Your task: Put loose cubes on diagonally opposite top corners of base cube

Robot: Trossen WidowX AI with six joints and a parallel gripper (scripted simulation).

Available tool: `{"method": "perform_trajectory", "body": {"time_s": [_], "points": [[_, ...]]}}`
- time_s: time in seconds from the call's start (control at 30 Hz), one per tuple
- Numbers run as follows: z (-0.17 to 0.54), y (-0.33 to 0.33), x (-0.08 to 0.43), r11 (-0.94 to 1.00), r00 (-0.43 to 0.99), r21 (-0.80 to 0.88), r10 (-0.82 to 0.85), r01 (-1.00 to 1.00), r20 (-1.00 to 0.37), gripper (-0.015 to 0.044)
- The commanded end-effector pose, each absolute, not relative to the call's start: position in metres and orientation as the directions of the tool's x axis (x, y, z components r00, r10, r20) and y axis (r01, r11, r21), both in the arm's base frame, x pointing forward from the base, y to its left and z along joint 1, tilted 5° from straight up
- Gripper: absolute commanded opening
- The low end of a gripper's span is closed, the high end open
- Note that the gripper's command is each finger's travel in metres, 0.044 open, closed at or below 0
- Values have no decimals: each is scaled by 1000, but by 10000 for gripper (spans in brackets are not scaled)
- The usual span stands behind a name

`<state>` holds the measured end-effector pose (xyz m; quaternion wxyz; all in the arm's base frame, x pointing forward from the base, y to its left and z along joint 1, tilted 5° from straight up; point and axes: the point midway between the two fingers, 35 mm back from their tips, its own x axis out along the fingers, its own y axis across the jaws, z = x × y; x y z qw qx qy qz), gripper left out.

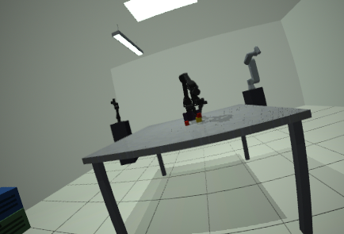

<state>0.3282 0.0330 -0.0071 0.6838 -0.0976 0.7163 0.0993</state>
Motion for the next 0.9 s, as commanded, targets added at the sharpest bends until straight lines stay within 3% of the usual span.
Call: {"method": "perform_trajectory", "body": {"time_s": [0.0, 0.87], "points": [[-8, 34, 328, 961, -47, 12, 0, -276, -999, 205], [22, 33, 330, 961, -46, 9, -4, -276, -999, 205]]}}
